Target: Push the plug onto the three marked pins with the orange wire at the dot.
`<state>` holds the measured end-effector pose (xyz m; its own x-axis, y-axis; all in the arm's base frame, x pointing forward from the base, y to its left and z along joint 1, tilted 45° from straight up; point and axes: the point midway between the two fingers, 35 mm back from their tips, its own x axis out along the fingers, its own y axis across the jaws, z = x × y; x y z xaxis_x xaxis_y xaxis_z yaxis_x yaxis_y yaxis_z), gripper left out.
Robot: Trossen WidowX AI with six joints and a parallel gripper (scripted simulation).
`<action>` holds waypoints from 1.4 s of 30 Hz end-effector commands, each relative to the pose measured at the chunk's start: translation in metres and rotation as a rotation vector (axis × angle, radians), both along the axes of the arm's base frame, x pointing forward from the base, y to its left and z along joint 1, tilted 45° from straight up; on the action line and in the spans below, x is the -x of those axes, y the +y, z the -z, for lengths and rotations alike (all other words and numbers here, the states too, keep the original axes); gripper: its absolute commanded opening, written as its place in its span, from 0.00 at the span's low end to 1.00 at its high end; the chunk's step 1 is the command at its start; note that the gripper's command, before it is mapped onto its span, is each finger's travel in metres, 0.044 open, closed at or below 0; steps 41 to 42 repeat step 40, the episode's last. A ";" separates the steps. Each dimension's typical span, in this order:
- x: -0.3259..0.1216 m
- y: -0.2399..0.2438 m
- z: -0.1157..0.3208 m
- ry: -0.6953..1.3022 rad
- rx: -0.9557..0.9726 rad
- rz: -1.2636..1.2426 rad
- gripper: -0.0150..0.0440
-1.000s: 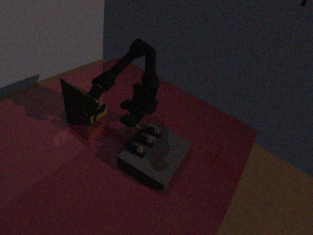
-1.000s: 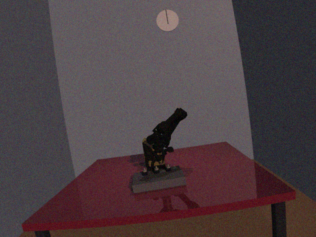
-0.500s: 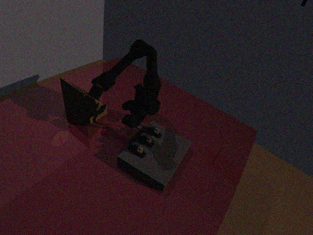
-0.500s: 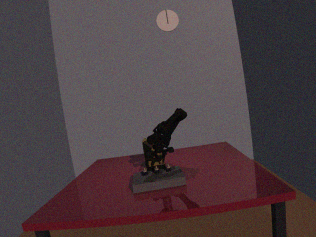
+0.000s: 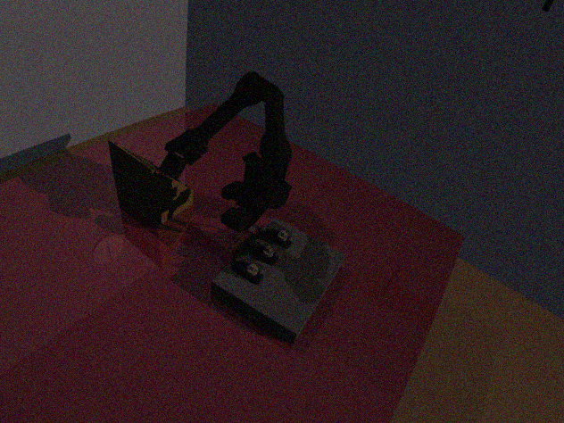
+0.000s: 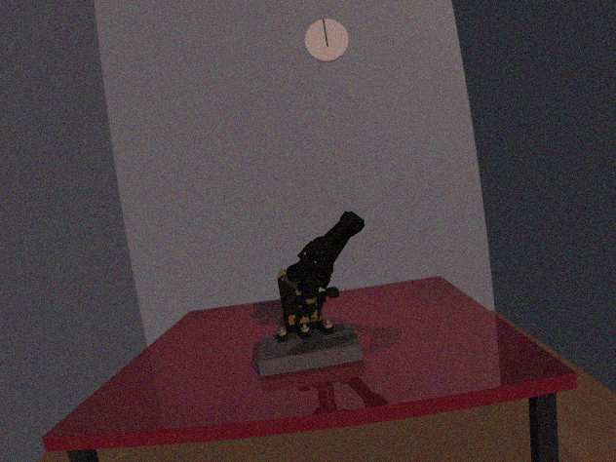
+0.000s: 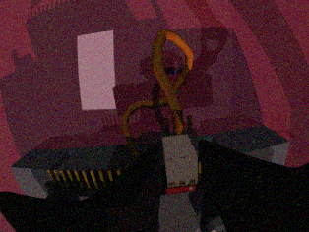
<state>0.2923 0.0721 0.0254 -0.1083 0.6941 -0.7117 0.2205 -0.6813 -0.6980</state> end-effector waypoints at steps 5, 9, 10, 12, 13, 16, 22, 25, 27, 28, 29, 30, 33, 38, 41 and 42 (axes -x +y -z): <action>-0.004 -0.016 -0.015 0.001 0.001 0.003 0.79; -0.006 -0.041 -0.040 0.002 0.000 0.002 0.97; -0.006 -0.042 -0.042 0.002 0.000 0.002 1.00; -0.006 -0.042 -0.042 0.002 0.000 0.002 1.00; -0.006 -0.042 -0.042 0.002 0.000 0.002 1.00; -0.006 -0.042 -0.042 0.002 0.000 0.002 1.00; -0.006 -0.042 -0.042 0.002 0.000 0.002 1.00; -0.006 -0.042 -0.042 0.002 0.000 0.002 1.00; -0.006 -0.042 -0.042 0.002 0.000 0.002 1.00; -0.006 -0.042 -0.042 0.002 0.000 0.002 1.00; -0.006 -0.042 -0.042 0.002 0.000 0.002 1.00; -0.006 -0.042 -0.042 0.002 0.000 0.002 1.00; -0.006 -0.042 -0.042 0.002 0.000 0.002 1.00; -0.006 -0.042 -0.042 0.002 0.000 0.002 1.00; -0.006 -0.042 -0.042 0.002 0.000 0.002 1.00; -0.006 -0.042 -0.042 0.002 0.000 0.002 1.00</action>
